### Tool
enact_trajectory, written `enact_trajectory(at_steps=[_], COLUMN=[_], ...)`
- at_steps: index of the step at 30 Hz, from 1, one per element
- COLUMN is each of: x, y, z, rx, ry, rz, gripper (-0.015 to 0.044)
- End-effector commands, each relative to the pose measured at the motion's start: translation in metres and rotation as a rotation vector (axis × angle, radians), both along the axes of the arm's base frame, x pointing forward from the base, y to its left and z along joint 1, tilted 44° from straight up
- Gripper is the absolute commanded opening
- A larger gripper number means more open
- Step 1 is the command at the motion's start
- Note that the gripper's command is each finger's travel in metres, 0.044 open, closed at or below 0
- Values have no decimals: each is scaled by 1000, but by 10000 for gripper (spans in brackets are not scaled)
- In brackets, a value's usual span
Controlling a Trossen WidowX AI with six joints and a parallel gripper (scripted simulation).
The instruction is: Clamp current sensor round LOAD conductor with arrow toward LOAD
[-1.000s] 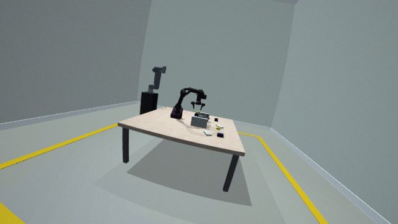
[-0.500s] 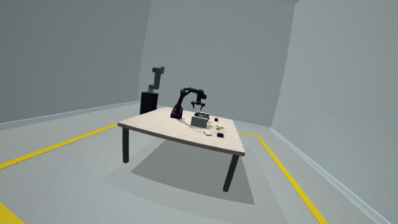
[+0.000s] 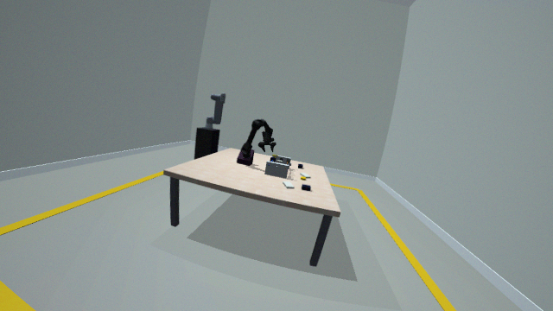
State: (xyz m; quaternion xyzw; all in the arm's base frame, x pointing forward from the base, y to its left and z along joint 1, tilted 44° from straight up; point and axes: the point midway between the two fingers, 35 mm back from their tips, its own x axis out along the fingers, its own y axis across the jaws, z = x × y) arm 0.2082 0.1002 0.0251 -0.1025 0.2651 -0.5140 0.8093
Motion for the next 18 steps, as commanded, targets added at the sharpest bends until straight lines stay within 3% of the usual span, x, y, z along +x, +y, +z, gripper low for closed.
enact_trajectory(at_steps=[1, 18], x=[-22, -18], y=[3, 5], z=[-9, -8], rx=[-217, -152], ry=[90, 63], rz=[264, 198], gripper=[440, 440])
